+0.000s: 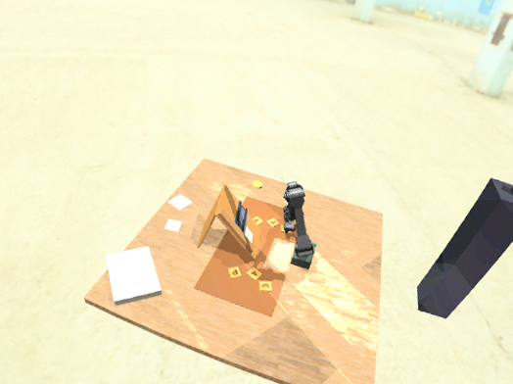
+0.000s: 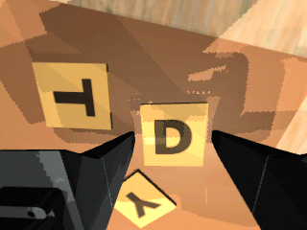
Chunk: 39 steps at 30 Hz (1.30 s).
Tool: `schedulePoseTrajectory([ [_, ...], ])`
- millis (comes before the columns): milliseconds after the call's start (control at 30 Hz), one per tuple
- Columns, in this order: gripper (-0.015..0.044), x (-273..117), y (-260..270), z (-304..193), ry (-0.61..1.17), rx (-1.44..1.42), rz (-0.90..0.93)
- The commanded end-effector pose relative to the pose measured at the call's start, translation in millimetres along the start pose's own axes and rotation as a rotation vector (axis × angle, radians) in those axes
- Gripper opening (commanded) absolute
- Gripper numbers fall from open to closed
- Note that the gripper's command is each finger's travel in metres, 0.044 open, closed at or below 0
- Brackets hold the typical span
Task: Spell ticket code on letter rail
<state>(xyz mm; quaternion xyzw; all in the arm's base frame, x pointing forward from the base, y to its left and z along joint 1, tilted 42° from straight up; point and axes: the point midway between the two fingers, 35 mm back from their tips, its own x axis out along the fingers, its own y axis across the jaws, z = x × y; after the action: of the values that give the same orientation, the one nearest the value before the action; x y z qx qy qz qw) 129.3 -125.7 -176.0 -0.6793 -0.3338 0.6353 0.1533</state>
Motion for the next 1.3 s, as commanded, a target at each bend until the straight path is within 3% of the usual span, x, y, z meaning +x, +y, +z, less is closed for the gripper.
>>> schedulePoseTrajectory([
  [0, 0.0340, 0.7, -0.5, -0.2, 0.002, 0.004, -0.002],
  [467, 0.0340, 1.2, -0.5, -0.2, 0.002, 0.004, -0.002],
  [1000, 0.0233, 1.2, 0.1, -0.2, 0.002, 0.004, -0.002],
  [1267, 0.0023, -4.3, -1.0, 0.6, 0.002, 0.004, -0.002],
])
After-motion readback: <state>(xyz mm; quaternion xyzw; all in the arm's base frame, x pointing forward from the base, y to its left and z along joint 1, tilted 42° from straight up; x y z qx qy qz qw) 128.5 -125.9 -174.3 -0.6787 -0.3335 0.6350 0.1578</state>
